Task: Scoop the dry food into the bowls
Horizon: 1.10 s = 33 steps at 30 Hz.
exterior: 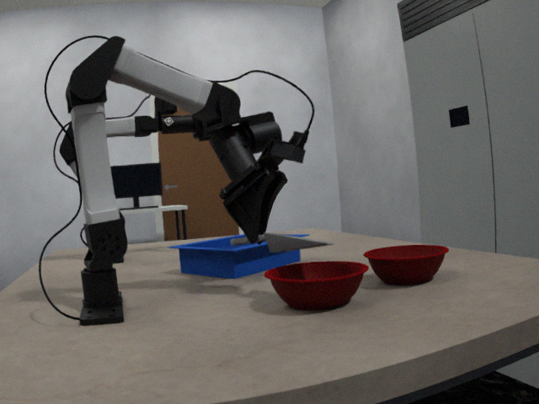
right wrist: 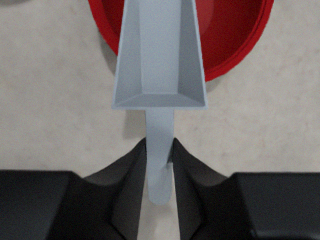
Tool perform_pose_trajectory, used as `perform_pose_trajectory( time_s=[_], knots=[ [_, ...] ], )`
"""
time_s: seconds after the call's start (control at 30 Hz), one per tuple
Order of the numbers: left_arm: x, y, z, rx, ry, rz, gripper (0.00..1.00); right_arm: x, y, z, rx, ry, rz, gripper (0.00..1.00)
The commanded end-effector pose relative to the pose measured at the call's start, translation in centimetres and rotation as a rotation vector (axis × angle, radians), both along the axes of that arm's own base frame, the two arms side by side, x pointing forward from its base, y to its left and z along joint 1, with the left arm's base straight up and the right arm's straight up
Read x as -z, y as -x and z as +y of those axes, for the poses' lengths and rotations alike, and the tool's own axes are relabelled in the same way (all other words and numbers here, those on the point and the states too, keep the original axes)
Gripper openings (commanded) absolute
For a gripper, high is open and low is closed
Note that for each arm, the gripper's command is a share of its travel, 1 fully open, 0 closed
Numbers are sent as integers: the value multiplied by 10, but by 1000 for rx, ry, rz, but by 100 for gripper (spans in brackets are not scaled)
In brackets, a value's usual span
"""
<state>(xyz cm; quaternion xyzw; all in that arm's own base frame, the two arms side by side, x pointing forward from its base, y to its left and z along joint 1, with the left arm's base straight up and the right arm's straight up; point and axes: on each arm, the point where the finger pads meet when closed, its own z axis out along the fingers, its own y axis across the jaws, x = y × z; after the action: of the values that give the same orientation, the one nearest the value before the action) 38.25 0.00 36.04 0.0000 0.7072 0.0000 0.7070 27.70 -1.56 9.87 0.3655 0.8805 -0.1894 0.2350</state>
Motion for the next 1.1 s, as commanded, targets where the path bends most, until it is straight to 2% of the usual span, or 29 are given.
perform_pose_trajectory(
  time_s=[0.0,0.33,0.47,0.53,0.7,1.07],
  knots=[
    [-19,2,0,0,1,-51,100,-2,-1,-11,47,92,-15,0],
    [-19,2,0,0,1,-51,100,-6,0,-14,65,87,-29,0],
    [-19,2,0,0,1,-51,100,-8,-3,10,-76,35,31,0],
    [-19,2,0,0,1,-51,100,-8,-3,10,-76,35,31,0],
    [-19,2,0,0,1,-51,100,-11,2,40,-275,-19,132,0],
    [-19,2,0,0,1,-51,100,-26,14,97,-651,-108,253,0]
  ],
)
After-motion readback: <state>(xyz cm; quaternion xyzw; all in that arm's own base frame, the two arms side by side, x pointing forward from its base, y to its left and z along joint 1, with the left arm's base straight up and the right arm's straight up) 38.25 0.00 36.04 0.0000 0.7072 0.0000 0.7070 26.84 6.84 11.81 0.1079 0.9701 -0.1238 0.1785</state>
